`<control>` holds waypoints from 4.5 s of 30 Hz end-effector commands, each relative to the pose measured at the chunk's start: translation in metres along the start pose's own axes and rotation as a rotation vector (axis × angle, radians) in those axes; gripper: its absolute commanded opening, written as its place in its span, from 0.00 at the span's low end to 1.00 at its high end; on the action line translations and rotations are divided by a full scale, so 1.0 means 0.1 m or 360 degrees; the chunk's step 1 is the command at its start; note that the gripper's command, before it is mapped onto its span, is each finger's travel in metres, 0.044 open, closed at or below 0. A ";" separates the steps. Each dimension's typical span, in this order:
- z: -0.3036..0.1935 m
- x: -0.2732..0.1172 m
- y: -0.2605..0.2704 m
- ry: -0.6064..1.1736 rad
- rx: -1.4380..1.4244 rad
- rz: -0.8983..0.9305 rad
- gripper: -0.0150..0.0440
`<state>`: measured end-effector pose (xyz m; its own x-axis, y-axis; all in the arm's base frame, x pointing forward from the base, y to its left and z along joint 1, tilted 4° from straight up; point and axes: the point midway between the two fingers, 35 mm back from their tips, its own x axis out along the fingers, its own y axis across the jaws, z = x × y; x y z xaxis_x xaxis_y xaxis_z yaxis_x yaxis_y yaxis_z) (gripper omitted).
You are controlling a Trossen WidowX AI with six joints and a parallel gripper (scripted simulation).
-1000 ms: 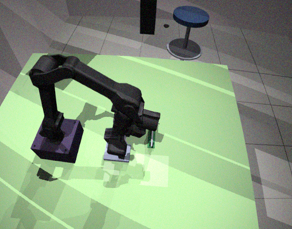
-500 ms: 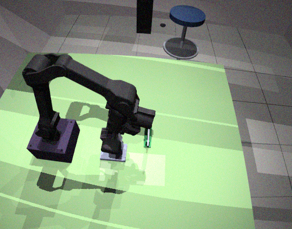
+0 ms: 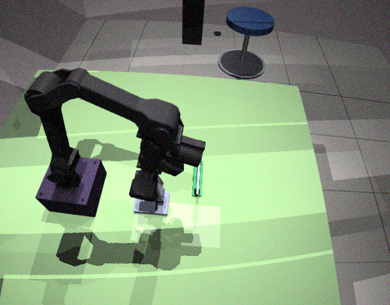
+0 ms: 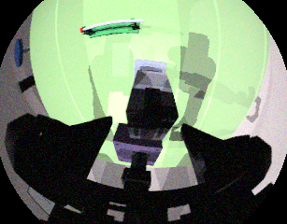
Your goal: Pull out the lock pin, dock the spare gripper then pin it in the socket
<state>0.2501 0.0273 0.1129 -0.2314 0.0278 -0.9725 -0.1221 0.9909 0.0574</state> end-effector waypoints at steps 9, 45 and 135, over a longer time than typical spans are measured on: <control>-0.13 -0.20 0.00 0.0017 0.0006 0.0002 1.00; -0.39 -0.71 0.01 -0.0250 0.0015 -0.0012 1.00; 1.70 0.65 1.09 -0.0060 -0.2437 -0.0685 0.56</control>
<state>0.3868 0.1597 0.0260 0.1016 -0.1726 -0.9797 -0.9871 -0.1403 -0.0776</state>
